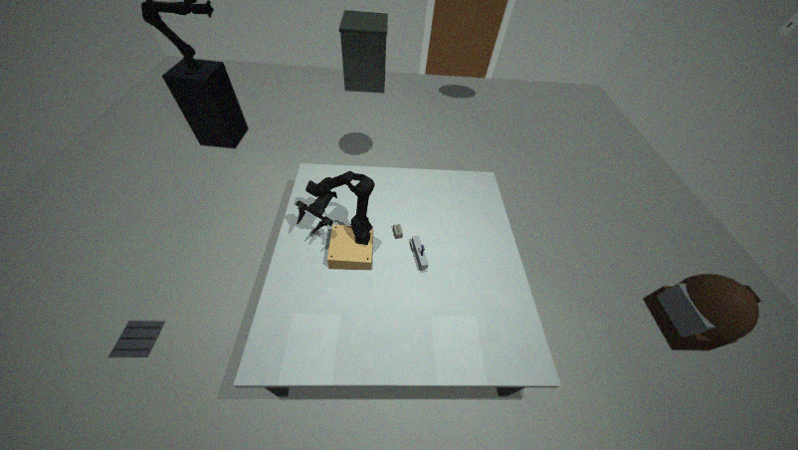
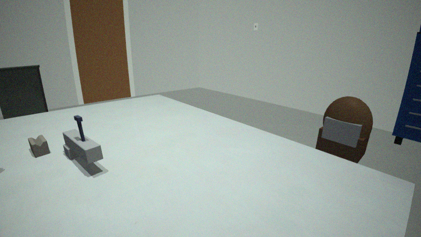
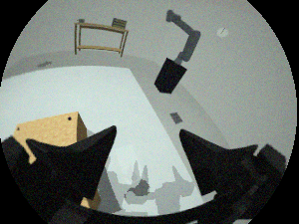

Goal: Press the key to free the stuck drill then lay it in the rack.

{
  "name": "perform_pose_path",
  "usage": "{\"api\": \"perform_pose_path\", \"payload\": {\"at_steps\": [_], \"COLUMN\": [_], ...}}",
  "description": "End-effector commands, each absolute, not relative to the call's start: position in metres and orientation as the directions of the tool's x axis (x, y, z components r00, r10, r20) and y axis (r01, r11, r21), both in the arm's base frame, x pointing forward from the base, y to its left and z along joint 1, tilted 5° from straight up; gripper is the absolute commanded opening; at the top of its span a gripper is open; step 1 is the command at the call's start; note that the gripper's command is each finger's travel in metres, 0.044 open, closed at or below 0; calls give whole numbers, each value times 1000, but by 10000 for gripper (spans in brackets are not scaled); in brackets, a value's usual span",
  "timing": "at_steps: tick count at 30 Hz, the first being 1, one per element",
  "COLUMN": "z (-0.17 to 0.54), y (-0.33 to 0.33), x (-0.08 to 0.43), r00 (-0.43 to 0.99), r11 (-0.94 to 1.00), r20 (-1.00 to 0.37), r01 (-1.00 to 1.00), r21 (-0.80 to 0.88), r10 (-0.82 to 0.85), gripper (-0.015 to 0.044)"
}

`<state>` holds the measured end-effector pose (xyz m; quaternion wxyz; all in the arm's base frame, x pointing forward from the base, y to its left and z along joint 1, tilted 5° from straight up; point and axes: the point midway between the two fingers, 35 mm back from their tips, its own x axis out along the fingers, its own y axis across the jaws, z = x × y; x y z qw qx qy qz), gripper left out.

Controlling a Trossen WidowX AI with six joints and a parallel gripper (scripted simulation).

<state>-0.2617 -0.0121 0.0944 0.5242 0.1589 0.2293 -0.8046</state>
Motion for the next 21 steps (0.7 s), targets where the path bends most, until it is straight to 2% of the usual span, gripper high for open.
{"api": "perform_pose_path", "payload": {"at_steps": [1, 9, 15, 21], "z": [94, 95, 97, 97], "y": [-12, -10, 69, 154], "x": [-262, -262, -257, -222], "r00": [-400, -405, -557, -647], "r11": [-345, -353, -613, -866], "r20": [-496, -499, -598, -681], "r01": [916, 914, 778, 499], "r21": [-202, -200, -134, -38], "r10": [-771, -766, -576, -344], "gripper": [374, 164, 6, 0]}}
